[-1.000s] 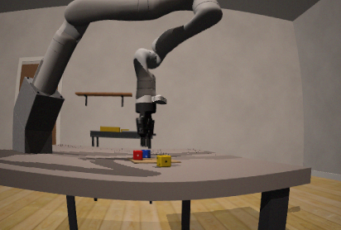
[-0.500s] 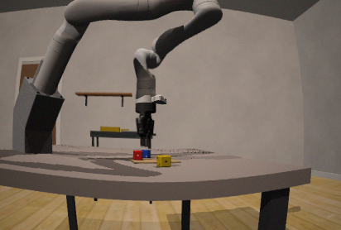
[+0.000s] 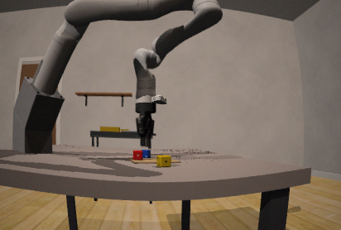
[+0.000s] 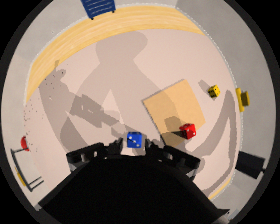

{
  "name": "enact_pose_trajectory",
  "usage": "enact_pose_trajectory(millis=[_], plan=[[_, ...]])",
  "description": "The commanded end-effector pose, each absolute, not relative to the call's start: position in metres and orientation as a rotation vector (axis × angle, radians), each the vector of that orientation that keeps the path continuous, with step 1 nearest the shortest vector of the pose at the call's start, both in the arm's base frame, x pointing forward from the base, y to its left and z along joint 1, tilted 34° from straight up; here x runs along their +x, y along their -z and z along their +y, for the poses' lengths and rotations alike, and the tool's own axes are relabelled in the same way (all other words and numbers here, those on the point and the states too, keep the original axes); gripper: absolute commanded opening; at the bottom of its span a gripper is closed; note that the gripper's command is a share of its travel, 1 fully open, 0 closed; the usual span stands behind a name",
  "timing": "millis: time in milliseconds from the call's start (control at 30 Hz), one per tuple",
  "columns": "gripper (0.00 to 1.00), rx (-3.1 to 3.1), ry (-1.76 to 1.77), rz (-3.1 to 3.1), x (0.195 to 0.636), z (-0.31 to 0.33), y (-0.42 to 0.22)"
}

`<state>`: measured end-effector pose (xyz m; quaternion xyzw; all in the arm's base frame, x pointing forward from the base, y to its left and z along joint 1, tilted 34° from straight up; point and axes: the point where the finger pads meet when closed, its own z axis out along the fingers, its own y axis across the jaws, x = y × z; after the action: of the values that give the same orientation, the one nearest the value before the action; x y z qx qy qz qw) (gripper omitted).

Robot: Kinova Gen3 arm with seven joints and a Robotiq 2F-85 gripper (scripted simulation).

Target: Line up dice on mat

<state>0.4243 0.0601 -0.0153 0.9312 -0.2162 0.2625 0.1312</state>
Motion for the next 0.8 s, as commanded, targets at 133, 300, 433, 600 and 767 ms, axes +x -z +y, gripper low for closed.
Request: enact_pose_trajectory(millis=[133, 300, 433, 600, 767], plan=[[0.46, 2.704, -0.762, -0.632, 0.4235, 0.0589, 0.0162], [0.46, 2.704, -0.762, -0.632, 0.4235, 0.0589, 0.0162], [0.46, 2.704, -0.762, -0.632, 0.4235, 0.0589, 0.0162], [0.46, 2.705, -0.765, -0.631, 0.4246, 0.0592, 0.0166], [0.46, 2.706, -0.769, -0.631, 0.4273, 0.0593, 0.0182]])
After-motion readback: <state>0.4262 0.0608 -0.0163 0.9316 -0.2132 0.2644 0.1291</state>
